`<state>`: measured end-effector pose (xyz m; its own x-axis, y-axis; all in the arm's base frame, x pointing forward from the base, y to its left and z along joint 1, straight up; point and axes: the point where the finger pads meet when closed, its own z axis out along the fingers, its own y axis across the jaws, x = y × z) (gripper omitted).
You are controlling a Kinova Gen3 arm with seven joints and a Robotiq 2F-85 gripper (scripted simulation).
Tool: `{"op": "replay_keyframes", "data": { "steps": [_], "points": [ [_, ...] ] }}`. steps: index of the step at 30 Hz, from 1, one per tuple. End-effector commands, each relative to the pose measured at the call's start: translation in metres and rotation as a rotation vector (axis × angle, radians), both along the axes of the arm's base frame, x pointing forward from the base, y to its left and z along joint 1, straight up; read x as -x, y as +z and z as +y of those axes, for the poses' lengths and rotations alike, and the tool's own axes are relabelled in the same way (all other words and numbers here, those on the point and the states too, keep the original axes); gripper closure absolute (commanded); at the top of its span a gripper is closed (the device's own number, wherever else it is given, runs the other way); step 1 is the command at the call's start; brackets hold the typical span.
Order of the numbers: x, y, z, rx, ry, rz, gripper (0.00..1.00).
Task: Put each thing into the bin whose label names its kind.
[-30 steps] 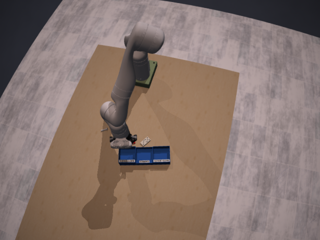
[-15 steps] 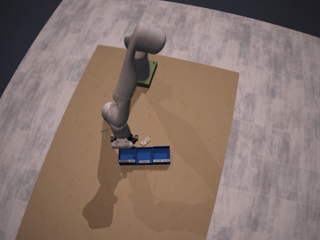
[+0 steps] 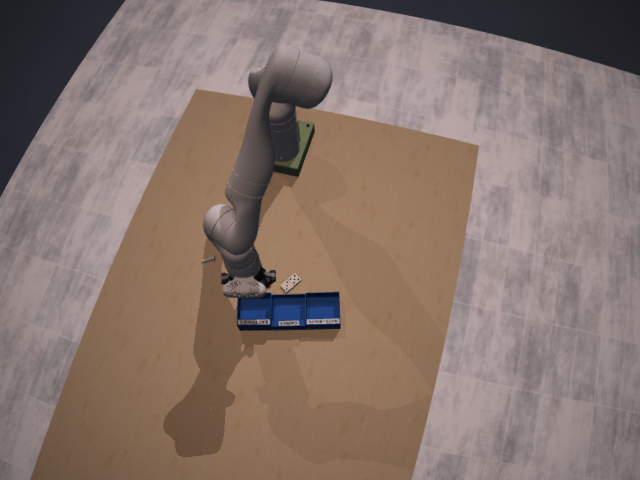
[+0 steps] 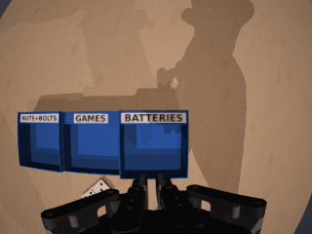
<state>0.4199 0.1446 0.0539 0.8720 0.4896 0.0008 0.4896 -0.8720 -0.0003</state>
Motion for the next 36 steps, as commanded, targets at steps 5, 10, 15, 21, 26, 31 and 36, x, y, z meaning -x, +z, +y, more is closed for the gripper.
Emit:
{"op": "replay_keyframes", "data": {
  "steps": [5, 10, 15, 21, 26, 31, 36],
  "points": [
    [0.000, 0.001, 0.000, -0.001, 0.000, -0.002, 0.91],
    [0.000, 0.001, 0.000, -0.001, 0.000, -0.002, 0.91],
    [0.000, 0.001, 0.000, -0.001, 0.000, -0.002, 0.91],
    [0.000, 0.001, 0.000, -0.001, 0.000, -0.002, 0.91],
    [0.009, 0.001, 0.018, -0.001, 0.000, -0.001, 0.91],
    [0.018, 0.001, 0.036, -0.001, 0.000, -0.001, 0.91],
    [0.027, 0.001, 0.053, -0.001, 0.000, -0.001, 0.91]
  ]
}}
